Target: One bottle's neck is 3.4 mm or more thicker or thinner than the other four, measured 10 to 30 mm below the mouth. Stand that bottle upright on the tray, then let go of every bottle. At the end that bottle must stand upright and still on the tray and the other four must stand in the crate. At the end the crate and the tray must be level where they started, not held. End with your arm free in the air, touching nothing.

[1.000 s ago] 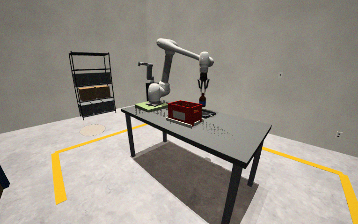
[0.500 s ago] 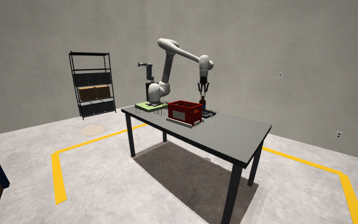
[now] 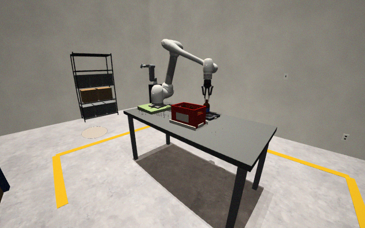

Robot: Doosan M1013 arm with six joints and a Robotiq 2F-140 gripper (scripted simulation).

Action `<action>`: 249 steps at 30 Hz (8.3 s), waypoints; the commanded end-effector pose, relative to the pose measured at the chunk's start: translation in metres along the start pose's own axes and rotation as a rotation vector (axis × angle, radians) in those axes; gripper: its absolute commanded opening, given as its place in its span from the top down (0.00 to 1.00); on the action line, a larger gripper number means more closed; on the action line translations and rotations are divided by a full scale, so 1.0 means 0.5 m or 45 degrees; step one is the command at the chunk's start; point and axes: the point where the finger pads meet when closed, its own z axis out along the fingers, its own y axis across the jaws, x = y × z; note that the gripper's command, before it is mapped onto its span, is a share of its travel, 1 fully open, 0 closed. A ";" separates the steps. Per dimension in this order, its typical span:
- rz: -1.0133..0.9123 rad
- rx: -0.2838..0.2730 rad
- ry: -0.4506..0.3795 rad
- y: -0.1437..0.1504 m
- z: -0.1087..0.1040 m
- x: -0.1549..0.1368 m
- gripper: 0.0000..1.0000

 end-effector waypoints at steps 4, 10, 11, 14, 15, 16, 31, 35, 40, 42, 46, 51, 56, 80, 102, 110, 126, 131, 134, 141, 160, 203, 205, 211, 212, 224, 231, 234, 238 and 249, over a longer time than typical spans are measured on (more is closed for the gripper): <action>0.002 0.002 -0.002 -0.001 0.018 -0.005 1.00; 0.002 0.002 -0.002 -0.001 0.021 -0.005 1.00; 0.002 0.002 -0.002 -0.001 0.021 -0.005 1.00; 0.002 0.002 -0.002 -0.001 0.022 -0.005 1.00; 0.002 0.002 -0.002 -0.001 0.022 -0.005 1.00; 0.002 0.002 -0.002 -0.001 0.022 -0.005 1.00; 0.002 0.002 -0.002 -0.001 0.022 -0.005 1.00; 0.002 0.002 -0.002 -0.001 0.022 -0.005 1.00; 0.002 0.002 -0.002 -0.001 0.022 -0.005 1.00; 0.002 0.002 -0.002 -0.001 0.022 -0.005 1.00; 0.002 0.002 -0.002 -0.001 0.022 -0.005 1.00; 0.002 0.002 -0.002 -0.001 0.022 -0.005 1.00; 0.002 0.002 -0.002 -0.001 0.022 -0.005 1.00; 0.002 0.002 -0.002 -0.001 0.022 -0.005 1.00; 0.002 0.002 -0.002 -0.003 0.025 -0.005 1.00; 0.002 0.002 -0.002 -0.003 0.025 -0.005 1.00; 0.002 0.002 -0.002 -0.003 0.025 -0.005 1.00; 0.002 0.002 -0.002 -0.003 0.025 -0.005 1.00; 0.002 0.002 -0.002 -0.003 0.025 -0.005 1.00; 0.002 0.002 -0.002 -0.003 0.025 -0.005 1.00; 0.002 0.002 -0.002 -0.003 0.025 -0.005 1.00; 0.002 0.002 -0.002 -0.003 0.048 -0.005 1.00; 0.002 0.002 -0.002 -0.003 0.050 -0.005 1.00; 0.002 0.002 -0.002 -0.003 0.053 -0.005 1.00; 0.002 0.002 -0.002 -0.003 0.054 -0.005 1.00; 0.002 0.002 -0.002 -0.003 0.061 -0.005 1.00; 0.002 0.002 -0.002 -0.003 0.062 -0.005 1.00; 0.002 0.002 -0.002 -0.003 0.063 -0.005 1.00; 0.002 0.002 -0.002 -0.003 0.063 -0.005 1.00; 0.002 0.002 -0.002 -0.003 0.063 -0.005 1.00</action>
